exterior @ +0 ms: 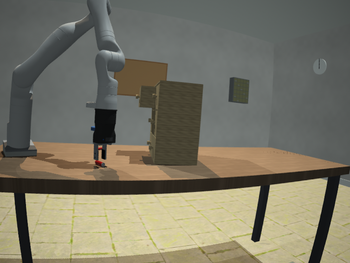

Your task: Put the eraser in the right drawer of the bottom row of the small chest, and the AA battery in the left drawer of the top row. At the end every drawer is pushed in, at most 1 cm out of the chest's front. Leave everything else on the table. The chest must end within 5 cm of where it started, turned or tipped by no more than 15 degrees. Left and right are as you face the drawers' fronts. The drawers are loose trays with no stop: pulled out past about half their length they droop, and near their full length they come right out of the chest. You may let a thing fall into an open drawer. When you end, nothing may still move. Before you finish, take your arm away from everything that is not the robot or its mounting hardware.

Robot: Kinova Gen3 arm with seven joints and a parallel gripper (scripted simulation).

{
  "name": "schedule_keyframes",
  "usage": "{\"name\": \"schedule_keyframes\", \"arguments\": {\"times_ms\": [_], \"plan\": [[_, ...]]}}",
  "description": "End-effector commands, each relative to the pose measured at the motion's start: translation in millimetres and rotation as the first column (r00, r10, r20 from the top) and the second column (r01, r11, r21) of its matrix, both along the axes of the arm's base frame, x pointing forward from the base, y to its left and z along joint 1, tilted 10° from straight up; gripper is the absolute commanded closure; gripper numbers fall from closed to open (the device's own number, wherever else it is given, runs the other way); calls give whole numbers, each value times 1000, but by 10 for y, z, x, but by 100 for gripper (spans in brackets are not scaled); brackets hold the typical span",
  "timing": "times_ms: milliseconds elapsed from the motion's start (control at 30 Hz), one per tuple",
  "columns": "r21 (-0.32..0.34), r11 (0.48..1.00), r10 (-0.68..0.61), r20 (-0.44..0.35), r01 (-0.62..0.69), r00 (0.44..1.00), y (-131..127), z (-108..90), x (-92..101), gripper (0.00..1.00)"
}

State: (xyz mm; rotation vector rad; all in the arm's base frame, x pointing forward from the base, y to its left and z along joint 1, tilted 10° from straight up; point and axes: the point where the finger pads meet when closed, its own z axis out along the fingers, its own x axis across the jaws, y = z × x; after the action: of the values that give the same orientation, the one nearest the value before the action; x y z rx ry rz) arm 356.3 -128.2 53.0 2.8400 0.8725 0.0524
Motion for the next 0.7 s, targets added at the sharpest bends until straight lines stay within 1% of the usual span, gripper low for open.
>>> {"name": "schedule_keyframes", "arguments": {"times_ms": [0, 467, 667], "plan": [[0, 1000, 0, 1, 0, 1000, -1, 4, 3, 39], [0, 1000, 0, 1, 0, 1000, -1, 1, 3, 39], [0, 1000, 0, 1, 0, 1000, -14, -78, 10, 39]]}}
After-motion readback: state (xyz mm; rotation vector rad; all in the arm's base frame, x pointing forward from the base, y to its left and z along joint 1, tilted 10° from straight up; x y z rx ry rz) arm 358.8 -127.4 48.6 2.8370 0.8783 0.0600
